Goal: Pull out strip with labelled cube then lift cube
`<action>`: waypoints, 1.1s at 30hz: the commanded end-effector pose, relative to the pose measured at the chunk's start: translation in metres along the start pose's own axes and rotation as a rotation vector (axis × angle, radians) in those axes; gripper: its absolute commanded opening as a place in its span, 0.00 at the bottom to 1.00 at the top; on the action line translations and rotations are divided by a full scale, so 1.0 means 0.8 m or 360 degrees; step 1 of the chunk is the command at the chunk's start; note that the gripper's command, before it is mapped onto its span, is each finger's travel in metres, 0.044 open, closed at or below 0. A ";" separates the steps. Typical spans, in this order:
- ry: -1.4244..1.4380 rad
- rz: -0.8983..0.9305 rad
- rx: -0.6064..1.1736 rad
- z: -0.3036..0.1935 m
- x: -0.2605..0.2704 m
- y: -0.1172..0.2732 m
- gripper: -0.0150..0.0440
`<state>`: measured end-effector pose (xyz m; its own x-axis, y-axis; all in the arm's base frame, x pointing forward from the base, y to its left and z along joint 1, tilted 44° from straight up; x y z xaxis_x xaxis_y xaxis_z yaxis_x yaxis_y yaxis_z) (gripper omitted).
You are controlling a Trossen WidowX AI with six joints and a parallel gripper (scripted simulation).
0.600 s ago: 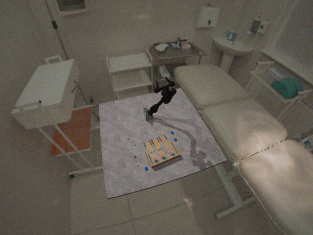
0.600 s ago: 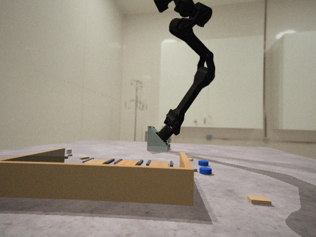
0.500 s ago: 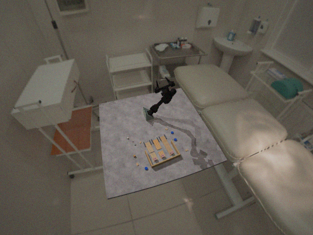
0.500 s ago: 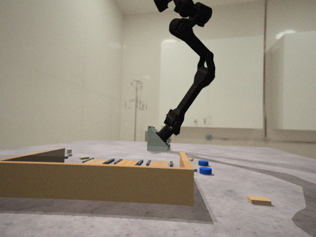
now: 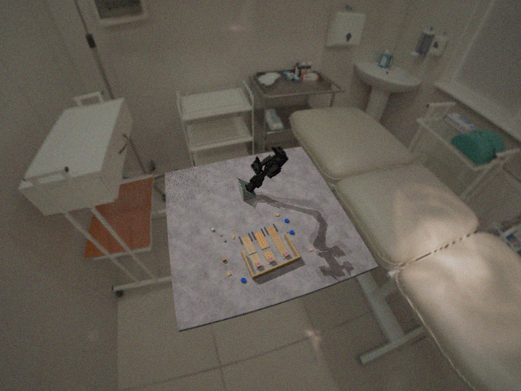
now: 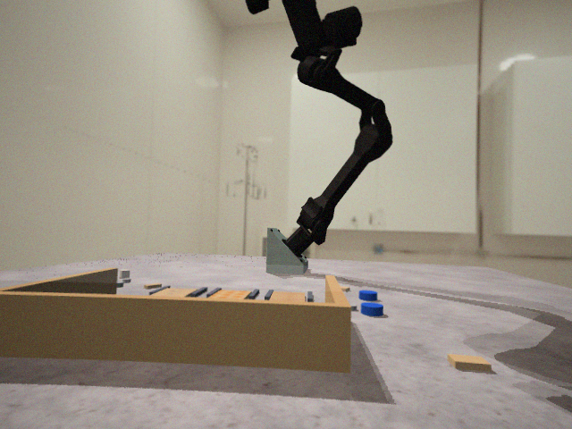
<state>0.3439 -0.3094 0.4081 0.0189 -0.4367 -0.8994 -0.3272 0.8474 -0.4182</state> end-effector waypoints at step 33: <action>-0.2332 0.3393 -0.0579 0.072 0.215 0.373 0.93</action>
<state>0.3358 -0.1568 0.1456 -0.1565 0.9874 0.0247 -0.8666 -0.1492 0.4761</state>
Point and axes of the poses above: the point midway between the two fingers, 35 mm back from their tips, its own y axis back along the fingers, its own x axis across the jaws, z = x × y, the point moved 4 cm from there along y, back along the fingers, and after that the axes turned 9 degrees about y, right-handed, at the moved point
